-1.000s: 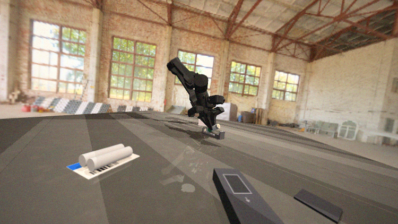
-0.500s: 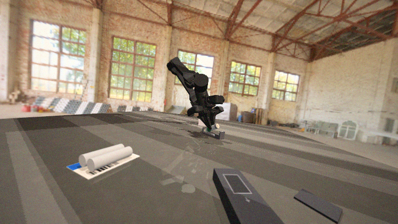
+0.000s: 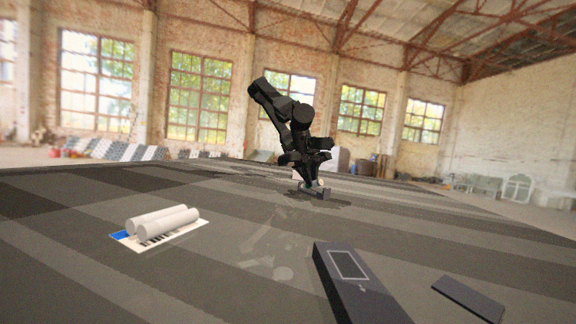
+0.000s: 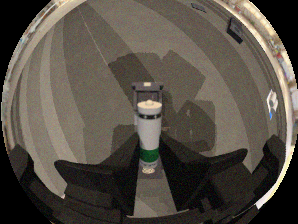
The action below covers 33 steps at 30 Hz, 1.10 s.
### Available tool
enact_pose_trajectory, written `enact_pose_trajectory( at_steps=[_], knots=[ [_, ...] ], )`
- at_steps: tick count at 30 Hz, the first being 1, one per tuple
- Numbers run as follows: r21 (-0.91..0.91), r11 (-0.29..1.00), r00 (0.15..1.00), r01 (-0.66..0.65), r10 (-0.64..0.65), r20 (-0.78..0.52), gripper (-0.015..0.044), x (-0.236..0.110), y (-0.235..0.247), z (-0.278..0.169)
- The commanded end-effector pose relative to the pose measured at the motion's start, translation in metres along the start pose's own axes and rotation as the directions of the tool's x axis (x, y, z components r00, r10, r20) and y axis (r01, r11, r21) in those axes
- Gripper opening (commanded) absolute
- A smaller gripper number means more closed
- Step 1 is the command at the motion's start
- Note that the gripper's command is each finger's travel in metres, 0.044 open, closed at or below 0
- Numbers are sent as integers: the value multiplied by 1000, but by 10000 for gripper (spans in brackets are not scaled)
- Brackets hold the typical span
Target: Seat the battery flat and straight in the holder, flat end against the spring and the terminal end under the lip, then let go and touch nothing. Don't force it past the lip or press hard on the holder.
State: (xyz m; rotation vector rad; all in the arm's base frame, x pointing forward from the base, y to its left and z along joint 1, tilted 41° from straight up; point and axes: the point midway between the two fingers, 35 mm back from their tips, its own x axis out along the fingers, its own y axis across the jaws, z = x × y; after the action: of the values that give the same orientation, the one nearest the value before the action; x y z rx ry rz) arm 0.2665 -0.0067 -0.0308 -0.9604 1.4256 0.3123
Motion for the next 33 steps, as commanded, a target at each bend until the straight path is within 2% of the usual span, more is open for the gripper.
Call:
enact_pose_trajectory(
  at_steps=[1, 33],
  knots=[
    [4, 1000, 999, -10, 10, -48, 59, 4, 2, -5],
    [26, 999, 970, -37, 42, -240, 59, 11, 1, 1]
  ],
)
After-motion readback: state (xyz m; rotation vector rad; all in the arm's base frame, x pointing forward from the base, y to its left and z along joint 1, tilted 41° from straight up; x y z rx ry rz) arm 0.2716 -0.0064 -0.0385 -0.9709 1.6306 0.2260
